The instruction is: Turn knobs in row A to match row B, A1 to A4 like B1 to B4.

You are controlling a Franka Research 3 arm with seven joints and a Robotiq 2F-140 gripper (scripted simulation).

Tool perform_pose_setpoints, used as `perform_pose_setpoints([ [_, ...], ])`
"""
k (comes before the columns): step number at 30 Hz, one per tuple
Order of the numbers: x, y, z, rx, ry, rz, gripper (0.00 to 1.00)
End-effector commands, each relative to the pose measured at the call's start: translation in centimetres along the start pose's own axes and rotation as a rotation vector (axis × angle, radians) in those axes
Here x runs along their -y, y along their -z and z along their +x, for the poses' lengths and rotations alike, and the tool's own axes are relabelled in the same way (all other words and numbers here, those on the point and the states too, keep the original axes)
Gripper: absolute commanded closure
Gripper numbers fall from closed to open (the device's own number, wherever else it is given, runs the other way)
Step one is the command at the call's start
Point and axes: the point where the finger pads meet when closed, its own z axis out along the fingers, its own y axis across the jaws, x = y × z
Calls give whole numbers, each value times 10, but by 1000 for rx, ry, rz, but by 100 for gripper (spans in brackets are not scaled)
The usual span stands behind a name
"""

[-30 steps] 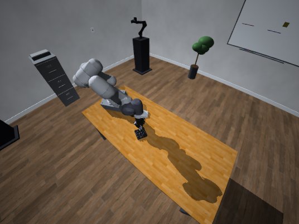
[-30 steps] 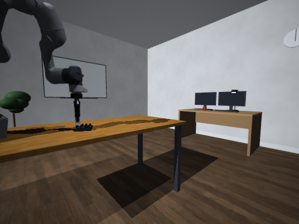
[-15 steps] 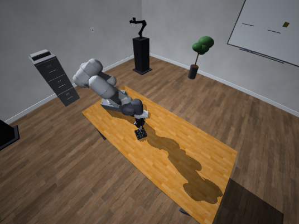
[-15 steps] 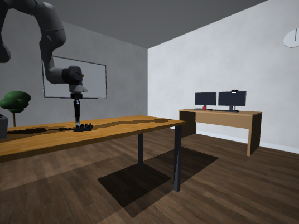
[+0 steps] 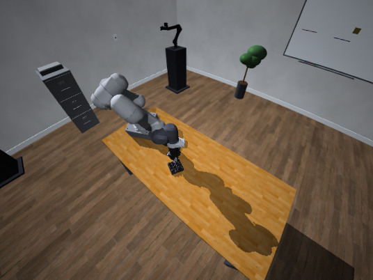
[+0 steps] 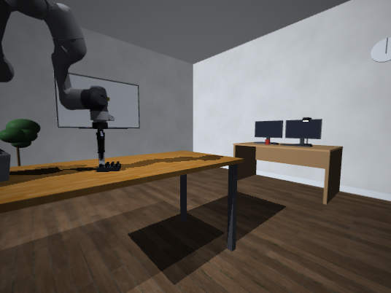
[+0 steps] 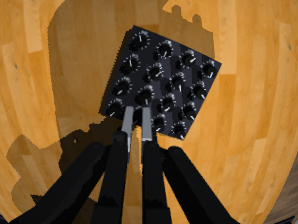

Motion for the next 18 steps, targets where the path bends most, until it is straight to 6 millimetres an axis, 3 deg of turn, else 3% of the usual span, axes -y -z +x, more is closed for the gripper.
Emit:
perform_pose_setpoints([
  [1, 1, 0, 0, -1, -2, 1, 95],
  [18, 1, 0, 0, -1, 99, 1, 95],
])
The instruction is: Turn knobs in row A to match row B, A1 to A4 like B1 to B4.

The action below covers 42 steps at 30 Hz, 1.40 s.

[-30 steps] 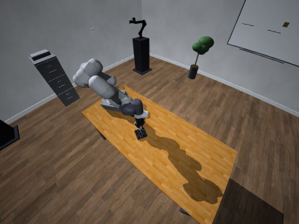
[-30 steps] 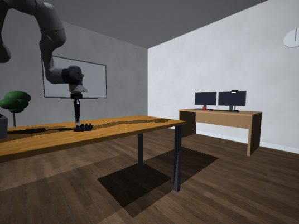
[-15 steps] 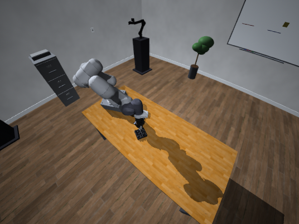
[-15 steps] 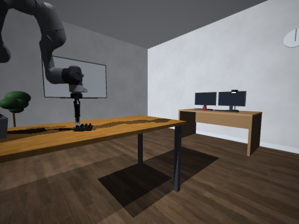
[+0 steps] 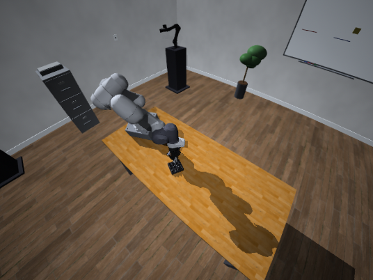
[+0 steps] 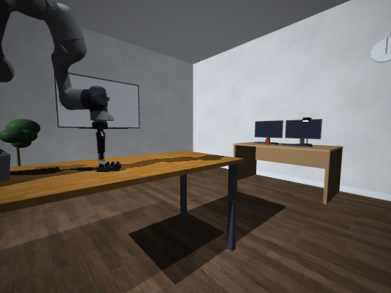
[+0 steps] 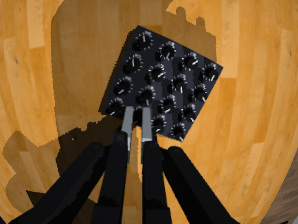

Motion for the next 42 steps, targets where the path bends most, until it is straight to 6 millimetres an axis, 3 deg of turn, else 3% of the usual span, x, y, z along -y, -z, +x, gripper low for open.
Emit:
perform_pose_setpoints([
  [1, 1, 0, 0, 1, 58, 2, 95],
  [42, 1, 0, 0, 0, 712, 3, 95],
])
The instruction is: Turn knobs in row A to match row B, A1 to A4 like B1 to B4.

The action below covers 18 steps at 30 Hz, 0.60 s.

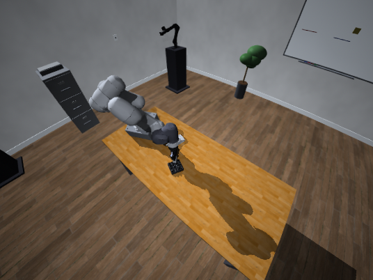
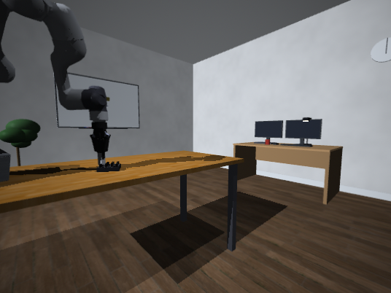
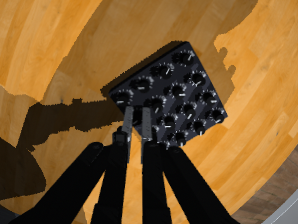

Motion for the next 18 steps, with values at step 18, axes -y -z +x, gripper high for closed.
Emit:
perform_pose_setpoints([
  [18, 0, 0, 1, 4, 343, 14, 95],
])
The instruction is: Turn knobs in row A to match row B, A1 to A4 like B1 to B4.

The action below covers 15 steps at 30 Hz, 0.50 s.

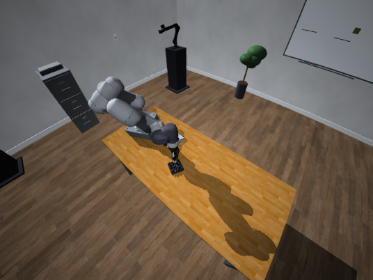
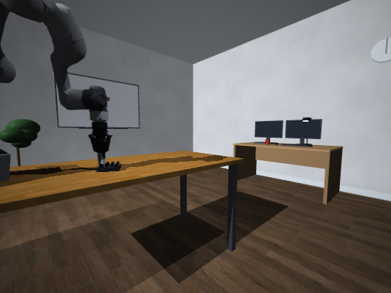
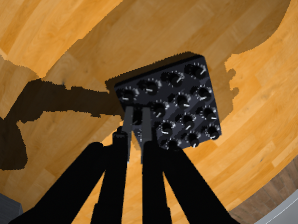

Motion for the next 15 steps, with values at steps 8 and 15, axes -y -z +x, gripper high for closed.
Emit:
perform_pose_setpoints([
  [8, 0, 0, 1, 1, 127, 11, 95],
  [15, 0, 0, 1, 1, 127, 11, 95],
])
